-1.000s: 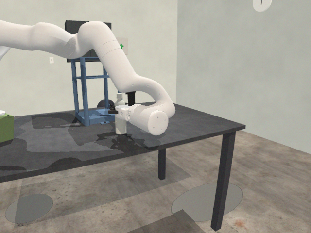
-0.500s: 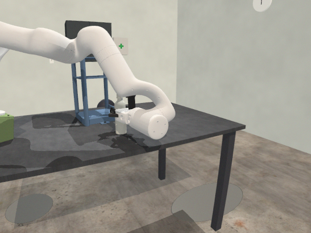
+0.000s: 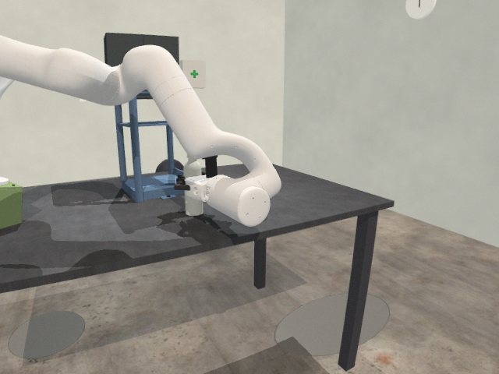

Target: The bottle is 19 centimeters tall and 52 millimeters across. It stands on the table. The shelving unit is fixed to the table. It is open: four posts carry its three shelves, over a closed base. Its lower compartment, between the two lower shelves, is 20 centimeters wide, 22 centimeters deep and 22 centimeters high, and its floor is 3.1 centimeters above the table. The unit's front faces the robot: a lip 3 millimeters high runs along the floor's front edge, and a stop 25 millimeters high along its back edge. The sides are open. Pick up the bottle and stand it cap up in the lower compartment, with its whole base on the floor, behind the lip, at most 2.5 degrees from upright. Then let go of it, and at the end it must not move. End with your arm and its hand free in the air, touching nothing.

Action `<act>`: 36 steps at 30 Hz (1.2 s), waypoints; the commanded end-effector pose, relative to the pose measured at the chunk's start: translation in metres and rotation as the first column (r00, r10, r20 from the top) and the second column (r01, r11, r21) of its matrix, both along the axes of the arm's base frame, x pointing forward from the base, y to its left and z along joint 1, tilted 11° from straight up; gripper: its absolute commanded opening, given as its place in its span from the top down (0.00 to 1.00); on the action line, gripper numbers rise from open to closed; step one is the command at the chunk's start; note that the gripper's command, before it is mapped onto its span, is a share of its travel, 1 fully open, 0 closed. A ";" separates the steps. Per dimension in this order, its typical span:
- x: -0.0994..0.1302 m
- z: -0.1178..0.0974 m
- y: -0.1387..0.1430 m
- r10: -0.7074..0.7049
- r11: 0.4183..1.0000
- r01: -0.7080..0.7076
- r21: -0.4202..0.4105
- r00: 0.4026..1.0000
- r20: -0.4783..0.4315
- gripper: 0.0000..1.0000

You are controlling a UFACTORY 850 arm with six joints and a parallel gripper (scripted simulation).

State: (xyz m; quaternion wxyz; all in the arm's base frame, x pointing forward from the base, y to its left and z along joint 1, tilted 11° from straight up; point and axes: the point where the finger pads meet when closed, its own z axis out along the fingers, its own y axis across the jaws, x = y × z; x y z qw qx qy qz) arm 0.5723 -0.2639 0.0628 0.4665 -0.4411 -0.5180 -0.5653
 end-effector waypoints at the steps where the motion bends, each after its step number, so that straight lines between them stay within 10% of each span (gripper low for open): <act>1: 0.001 0.000 -0.001 0.000 1.000 0.000 -0.001 1.000 0.002 0.27; 20: 0.001 0.000 0.000 0.000 1.000 0.000 -0.001 1.000 0.002 0.27; 21: 0.001 0.000 0.000 0.000 1.000 0.000 -0.001 1.000 0.002 1.00; 36: 0.001 0.000 0.000 0.000 1.000 0.000 -0.001 1.000 0.002 1.00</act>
